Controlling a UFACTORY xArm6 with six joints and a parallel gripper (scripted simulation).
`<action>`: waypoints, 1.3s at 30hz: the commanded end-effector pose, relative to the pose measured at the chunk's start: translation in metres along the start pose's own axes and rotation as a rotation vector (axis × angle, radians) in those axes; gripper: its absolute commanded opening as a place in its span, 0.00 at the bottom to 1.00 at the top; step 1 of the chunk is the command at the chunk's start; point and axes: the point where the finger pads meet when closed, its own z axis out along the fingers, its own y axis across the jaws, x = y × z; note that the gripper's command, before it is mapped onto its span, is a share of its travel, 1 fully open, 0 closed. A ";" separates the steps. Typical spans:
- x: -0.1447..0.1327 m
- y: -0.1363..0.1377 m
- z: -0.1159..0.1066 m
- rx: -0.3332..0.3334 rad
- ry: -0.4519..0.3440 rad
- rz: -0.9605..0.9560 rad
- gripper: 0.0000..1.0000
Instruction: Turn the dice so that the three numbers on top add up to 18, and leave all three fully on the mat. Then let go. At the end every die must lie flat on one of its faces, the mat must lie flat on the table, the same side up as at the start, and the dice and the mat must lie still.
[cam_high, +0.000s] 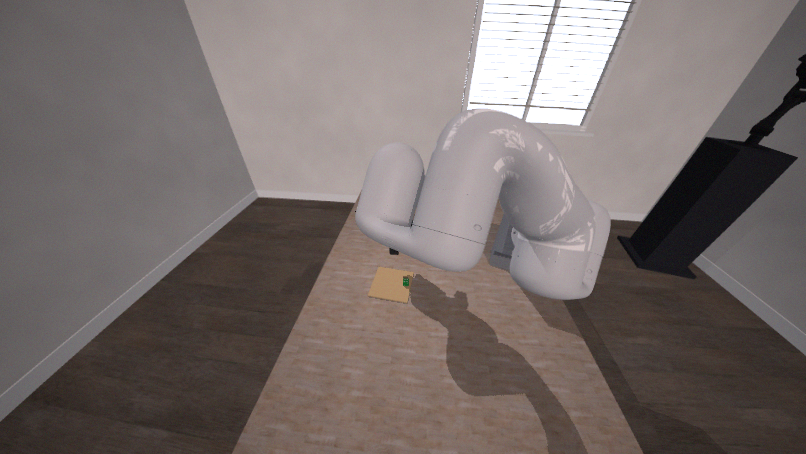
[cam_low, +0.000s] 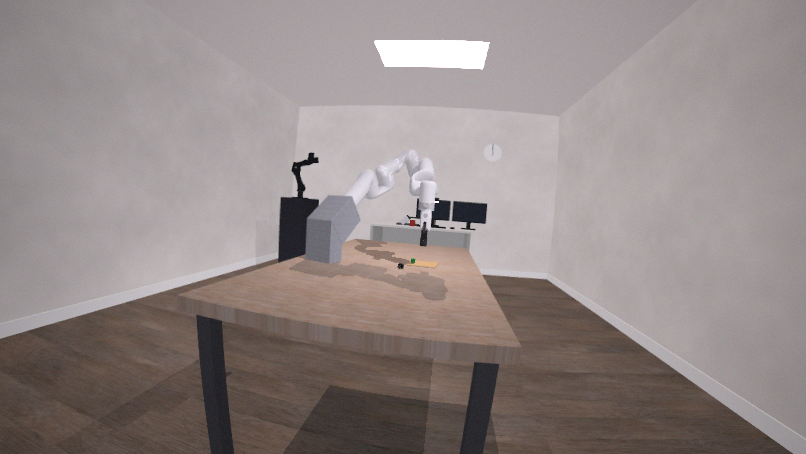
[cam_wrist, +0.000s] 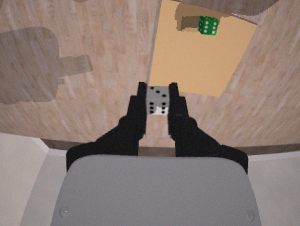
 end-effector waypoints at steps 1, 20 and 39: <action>-0.006 0.056 -0.005 0.013 -0.006 0.006 0.15; -0.005 0.065 -0.002 0.011 -0.006 0.006 0.15; -0.006 0.064 0.061 0.011 -0.006 0.006 0.15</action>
